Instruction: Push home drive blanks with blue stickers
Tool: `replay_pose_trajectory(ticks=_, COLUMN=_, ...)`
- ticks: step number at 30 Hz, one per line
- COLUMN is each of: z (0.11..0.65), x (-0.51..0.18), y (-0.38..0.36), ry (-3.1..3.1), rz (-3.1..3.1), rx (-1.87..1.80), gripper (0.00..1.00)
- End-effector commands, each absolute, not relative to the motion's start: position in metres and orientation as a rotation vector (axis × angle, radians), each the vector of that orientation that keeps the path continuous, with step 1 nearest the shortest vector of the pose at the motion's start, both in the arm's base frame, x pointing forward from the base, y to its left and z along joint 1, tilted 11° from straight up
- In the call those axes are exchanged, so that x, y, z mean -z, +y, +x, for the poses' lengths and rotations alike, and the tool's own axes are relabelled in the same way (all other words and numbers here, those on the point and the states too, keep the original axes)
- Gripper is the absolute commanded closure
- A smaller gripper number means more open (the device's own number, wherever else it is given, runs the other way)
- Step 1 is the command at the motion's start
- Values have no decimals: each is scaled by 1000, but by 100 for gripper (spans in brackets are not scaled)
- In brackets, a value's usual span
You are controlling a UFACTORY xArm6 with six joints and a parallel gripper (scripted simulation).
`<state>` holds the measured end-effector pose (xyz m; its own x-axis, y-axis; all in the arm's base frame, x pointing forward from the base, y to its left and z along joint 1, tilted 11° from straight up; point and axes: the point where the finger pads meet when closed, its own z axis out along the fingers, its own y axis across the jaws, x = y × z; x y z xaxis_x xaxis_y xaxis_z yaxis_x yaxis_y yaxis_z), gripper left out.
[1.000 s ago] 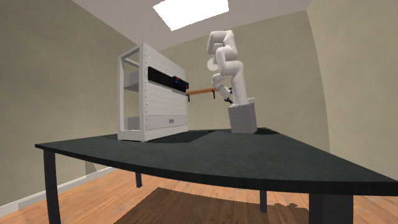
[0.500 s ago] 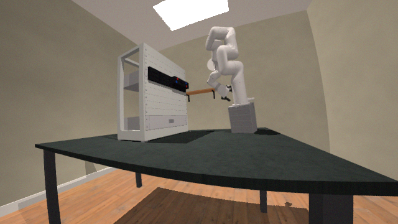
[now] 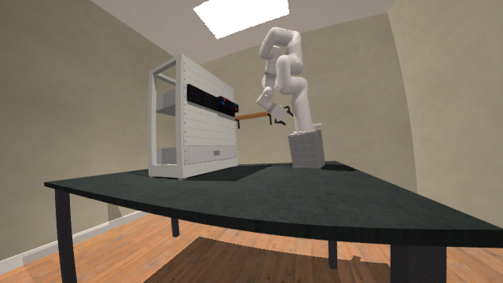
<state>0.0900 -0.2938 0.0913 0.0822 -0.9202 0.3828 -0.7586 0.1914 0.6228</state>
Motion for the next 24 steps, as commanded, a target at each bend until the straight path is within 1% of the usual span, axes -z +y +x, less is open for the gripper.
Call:
replay_pose_trajectory(ticks=1, z=104, x=-102, y=-302, ry=-1591, rz=1660, rx=172, gripper=0)
replay_pose_trajectory(ticks=8, z=133, x=-119, y=-310, ry=-1382, rz=1754, rx=21, gripper=0)
replay_pose_trajectory(ticks=11, z=133, x=-119, y=-310, ry=-1382, rz=1754, rx=21, gripper=0)
replay_pose_trajectory(ticks=24, z=197, x=-153, y=-307, ry=-977, rz=1873, rx=-252, gripper=0)
